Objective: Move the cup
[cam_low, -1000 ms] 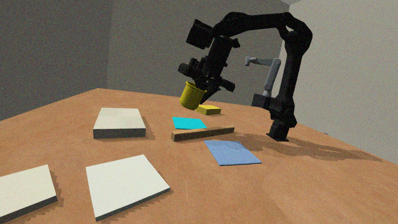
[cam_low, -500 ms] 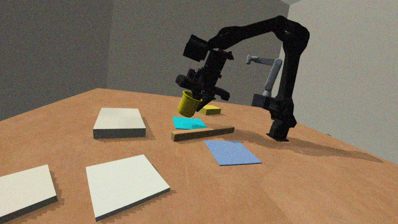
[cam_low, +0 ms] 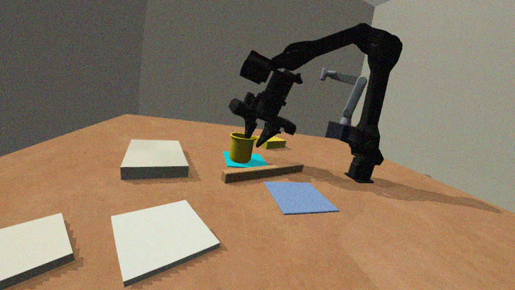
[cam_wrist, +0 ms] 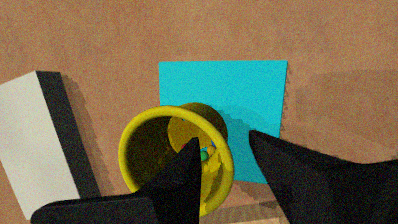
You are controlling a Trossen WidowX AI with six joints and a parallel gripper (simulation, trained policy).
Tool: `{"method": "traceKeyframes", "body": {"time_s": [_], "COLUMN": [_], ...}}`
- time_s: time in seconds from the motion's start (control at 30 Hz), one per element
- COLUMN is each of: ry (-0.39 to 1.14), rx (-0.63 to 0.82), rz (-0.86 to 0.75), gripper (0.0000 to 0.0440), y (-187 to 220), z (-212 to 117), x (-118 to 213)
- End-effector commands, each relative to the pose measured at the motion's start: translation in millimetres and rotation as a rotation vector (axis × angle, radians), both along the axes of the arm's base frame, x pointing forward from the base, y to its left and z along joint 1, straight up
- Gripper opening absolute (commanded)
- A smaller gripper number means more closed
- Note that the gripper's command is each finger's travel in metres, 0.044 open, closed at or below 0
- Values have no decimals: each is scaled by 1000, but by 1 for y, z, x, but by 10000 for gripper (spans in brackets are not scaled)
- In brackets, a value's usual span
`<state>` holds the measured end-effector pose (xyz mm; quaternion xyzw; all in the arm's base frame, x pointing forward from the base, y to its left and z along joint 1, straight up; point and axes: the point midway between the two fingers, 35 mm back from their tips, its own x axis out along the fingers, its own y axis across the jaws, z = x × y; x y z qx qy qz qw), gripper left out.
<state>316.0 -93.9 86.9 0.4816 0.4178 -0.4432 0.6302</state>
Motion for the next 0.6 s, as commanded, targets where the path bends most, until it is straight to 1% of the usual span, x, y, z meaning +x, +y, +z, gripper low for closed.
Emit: {"method": "traceKeyframes", "body": {"time_s": [0.0, 0.23, 0.43, 0.5, 0.57], "ry": [-11, -48, -91, -109, -122], "rx": [12, 30, 36, 35, 35], "rz": [-1, -10, -26, -30, -37], "gripper": [179, 211, 231, 253, 292], "y": [0, -1, -4, -5, -8], "z": [3, 21, 43, 52, 60], "x": [-3, -9, -13, -13, -14]}}
